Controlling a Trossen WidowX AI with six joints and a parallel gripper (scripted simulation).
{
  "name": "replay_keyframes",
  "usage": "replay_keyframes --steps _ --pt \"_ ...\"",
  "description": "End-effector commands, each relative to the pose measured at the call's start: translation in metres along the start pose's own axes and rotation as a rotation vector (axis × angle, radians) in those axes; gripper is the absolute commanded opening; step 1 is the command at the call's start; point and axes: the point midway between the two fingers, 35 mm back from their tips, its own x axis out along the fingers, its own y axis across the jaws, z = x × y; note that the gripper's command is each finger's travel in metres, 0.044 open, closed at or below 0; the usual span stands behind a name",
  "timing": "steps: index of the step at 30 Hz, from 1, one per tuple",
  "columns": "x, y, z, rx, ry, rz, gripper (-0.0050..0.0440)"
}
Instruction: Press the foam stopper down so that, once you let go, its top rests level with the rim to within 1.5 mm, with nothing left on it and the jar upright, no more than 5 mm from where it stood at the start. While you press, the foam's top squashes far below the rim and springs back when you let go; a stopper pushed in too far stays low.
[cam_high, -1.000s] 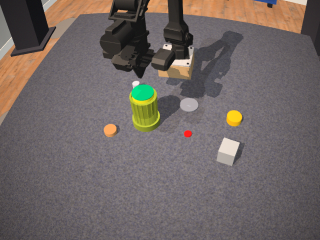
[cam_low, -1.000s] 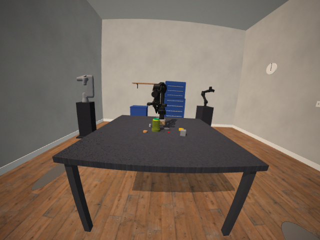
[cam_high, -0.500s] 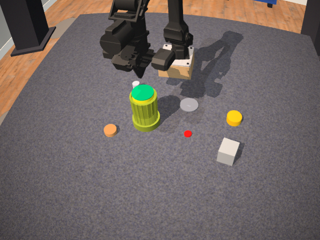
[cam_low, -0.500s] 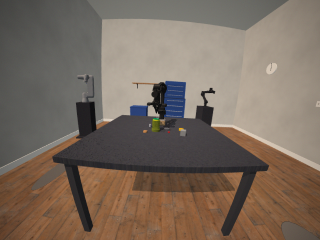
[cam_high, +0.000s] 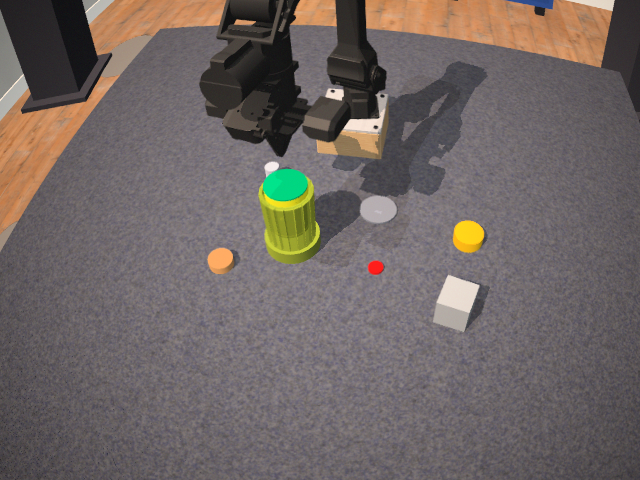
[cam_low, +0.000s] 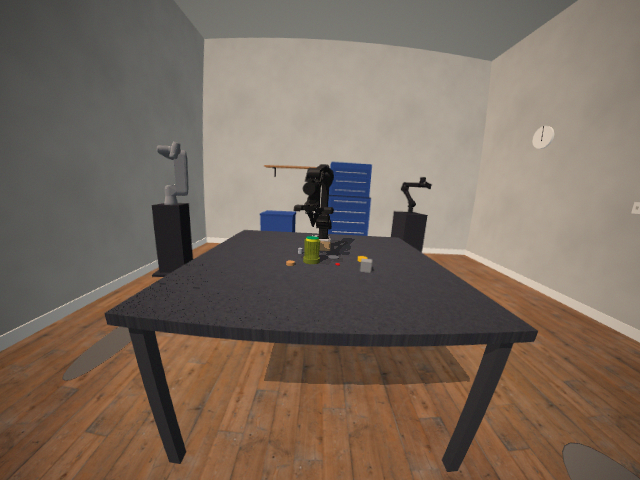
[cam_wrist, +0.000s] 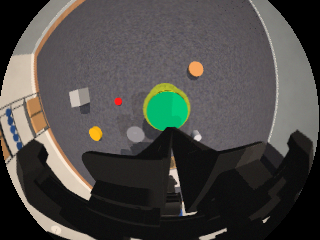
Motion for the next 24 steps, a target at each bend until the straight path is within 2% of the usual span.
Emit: replay_keyframes --steps 1,4,8,10,18,24 --pt "0.0 0.0 0.0 0.0 0.0 0.0 0.0" --pt "-0.007 0.0 0.001 0.0 -0.001 0.001 0.0" --pt "-0.046 0.0 0.001 -0.002 -0.007 0.004 0.0" --pt "-0.053 0.0 0.001 -0.003 -0.008 0.004 0.0" --pt "-0.053 0.0 0.001 -0.003 -0.008 0.004 0.0" --pt "-0.024 0.0 0.003 -0.001 -0.006 0.001 0.0"
